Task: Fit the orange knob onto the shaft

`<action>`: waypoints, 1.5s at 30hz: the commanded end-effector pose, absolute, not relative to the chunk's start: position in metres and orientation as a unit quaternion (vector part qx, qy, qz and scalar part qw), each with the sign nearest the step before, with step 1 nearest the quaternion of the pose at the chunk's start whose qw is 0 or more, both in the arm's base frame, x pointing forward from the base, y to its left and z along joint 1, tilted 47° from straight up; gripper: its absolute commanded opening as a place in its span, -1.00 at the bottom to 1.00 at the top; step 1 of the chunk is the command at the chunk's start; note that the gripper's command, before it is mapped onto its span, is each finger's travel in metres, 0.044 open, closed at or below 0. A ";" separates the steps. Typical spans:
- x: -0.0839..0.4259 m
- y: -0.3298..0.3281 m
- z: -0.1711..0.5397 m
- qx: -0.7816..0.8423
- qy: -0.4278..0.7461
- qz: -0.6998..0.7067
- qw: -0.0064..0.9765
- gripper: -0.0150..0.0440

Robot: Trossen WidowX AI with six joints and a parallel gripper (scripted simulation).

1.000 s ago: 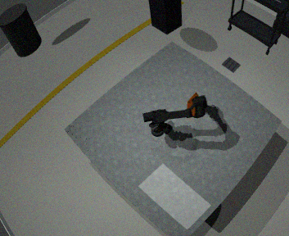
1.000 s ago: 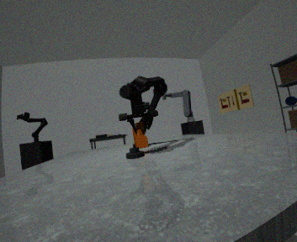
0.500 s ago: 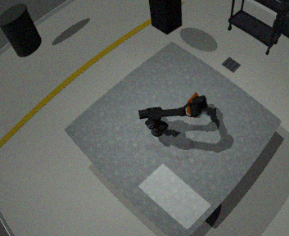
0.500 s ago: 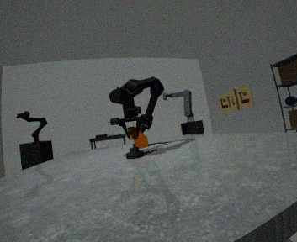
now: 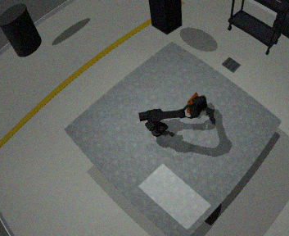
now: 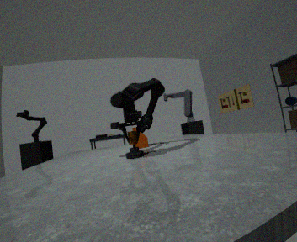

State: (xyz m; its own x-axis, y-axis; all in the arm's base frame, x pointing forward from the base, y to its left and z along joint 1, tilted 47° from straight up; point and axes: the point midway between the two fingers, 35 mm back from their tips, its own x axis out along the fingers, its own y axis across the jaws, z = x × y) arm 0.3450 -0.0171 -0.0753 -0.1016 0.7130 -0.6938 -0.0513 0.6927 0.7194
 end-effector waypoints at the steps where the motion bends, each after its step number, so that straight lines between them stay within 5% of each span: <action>1: 0.346 -0.018 -0.074 0.247 0.674 0.307 0.625 -0.49; 45: 0.348 -0.018 -0.075 0.180 0.638 0.375 0.647 -0.49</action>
